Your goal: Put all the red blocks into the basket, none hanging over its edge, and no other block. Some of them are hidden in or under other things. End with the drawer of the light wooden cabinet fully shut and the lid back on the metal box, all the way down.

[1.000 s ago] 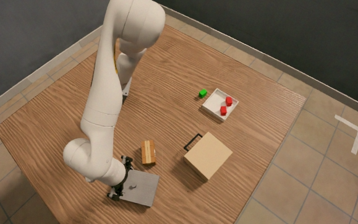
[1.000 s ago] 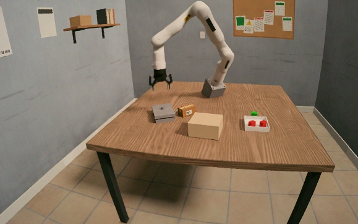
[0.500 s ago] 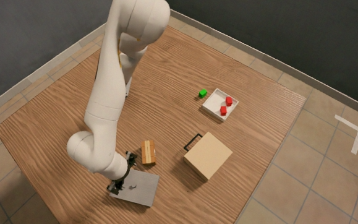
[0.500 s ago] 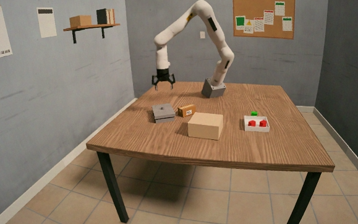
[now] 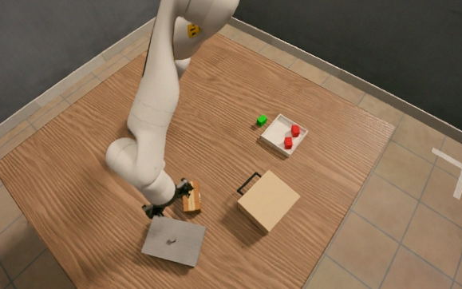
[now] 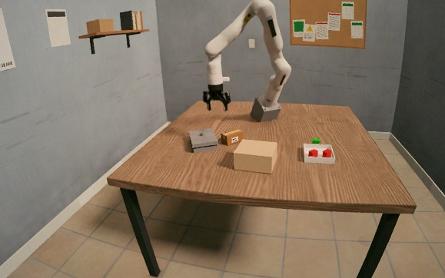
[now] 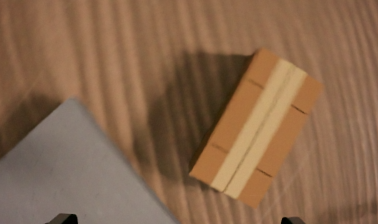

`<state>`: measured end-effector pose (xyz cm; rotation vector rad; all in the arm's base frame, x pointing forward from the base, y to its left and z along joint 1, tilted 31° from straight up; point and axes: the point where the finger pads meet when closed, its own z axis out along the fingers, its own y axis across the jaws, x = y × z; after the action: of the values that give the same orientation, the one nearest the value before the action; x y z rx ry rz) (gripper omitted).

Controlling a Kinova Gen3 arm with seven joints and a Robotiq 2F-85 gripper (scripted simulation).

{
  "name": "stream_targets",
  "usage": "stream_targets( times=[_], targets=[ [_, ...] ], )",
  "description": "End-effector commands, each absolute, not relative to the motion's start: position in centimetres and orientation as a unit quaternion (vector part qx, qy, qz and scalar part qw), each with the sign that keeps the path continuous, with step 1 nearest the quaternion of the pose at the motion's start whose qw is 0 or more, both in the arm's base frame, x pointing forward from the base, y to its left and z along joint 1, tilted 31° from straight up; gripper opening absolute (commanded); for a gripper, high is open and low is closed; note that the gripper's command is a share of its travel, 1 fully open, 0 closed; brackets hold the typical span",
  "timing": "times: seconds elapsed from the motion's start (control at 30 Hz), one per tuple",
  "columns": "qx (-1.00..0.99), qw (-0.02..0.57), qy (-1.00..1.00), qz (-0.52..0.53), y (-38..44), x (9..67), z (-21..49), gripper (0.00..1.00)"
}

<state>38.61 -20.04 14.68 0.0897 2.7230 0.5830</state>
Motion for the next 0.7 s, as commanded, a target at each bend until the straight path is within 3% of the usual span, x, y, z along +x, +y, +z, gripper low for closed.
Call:
stream_targets(
  times=[0.0, 0.3, 0.67],
  targets=[
    [0.098, 0.164, 0.959, 0.209, -18.3, 37.6, 15.4, 1.00],
    [0.235, 0.136, 0.934, 0.231, -15.4, 35.2, 15.8, 1.00],
    [0.261, 0.127, 0.926, 0.240, -14.3, 34.5, 15.9, 1.00]
  ],
)
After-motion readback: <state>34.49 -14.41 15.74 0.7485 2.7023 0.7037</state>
